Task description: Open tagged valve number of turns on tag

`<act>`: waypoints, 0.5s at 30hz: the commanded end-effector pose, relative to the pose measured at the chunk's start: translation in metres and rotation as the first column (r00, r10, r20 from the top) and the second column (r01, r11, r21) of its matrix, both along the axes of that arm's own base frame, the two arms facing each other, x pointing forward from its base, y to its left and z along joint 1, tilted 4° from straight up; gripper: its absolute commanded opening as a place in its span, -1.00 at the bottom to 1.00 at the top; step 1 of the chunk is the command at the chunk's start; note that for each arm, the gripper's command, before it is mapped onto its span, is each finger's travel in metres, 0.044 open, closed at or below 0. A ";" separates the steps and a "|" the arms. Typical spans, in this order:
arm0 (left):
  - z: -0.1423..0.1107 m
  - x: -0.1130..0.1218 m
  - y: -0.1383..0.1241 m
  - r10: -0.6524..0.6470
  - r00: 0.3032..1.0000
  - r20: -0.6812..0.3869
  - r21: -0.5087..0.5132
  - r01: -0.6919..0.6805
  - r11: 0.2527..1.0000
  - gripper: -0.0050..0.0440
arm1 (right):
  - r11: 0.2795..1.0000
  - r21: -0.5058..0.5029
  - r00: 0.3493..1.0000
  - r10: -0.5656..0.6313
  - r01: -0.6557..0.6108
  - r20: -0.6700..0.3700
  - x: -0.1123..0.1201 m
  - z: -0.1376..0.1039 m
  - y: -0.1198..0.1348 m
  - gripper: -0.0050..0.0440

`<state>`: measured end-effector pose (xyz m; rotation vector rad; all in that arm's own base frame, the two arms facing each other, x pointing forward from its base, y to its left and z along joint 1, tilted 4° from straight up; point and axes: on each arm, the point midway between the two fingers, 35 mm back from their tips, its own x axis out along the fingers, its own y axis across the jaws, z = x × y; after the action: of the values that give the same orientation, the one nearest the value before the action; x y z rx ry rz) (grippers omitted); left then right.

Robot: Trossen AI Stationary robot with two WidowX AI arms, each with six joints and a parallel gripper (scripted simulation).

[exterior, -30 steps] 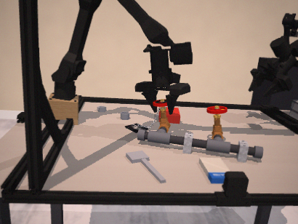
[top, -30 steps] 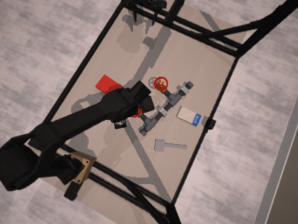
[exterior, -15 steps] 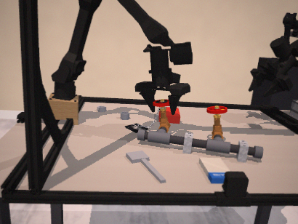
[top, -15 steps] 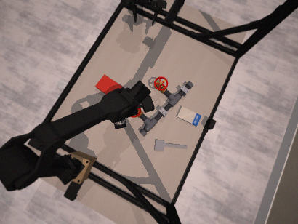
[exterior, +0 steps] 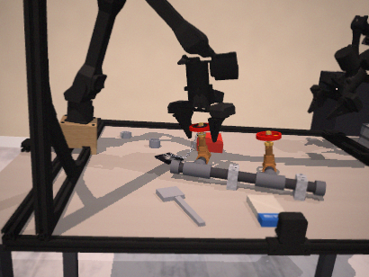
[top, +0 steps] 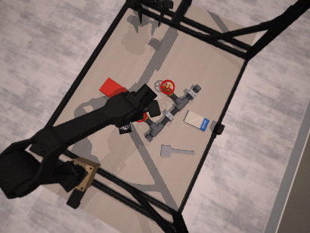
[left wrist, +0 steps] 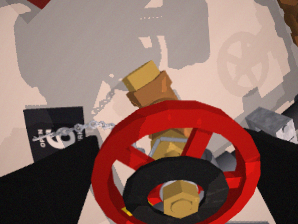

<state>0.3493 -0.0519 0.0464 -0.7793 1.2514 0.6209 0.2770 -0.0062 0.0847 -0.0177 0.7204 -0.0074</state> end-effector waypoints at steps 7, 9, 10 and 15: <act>0.015 -0.003 0.000 -0.504 0.863 -0.027 0.113 0.503 0.857 0.84 | 1.000 0.000 1.000 0.000 0.000 0.000 0.000 0.000 0.000 0.84; 0.019 -0.003 0.000 -0.604 0.796 -0.042 0.136 0.604 0.786 0.84 | 1.000 0.000 1.000 0.000 0.000 0.000 0.000 0.000 0.000 0.84; 0.021 -0.004 0.000 -0.651 0.757 -0.050 0.146 0.650 0.745 0.84 | 1.000 0.000 1.000 0.000 0.000 0.000 0.000 0.000 0.000 0.84; 0.026 -0.005 0.000 -0.793 0.603 -0.084 0.179 0.792 0.583 0.84 | 1.000 0.000 1.000 0.000 0.000 0.000 0.000 0.000 0.000 0.84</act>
<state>0.3427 -0.0517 0.0642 -0.0899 1.3669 0.0702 0.2770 -0.0062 0.0847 -0.0177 0.7204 -0.0074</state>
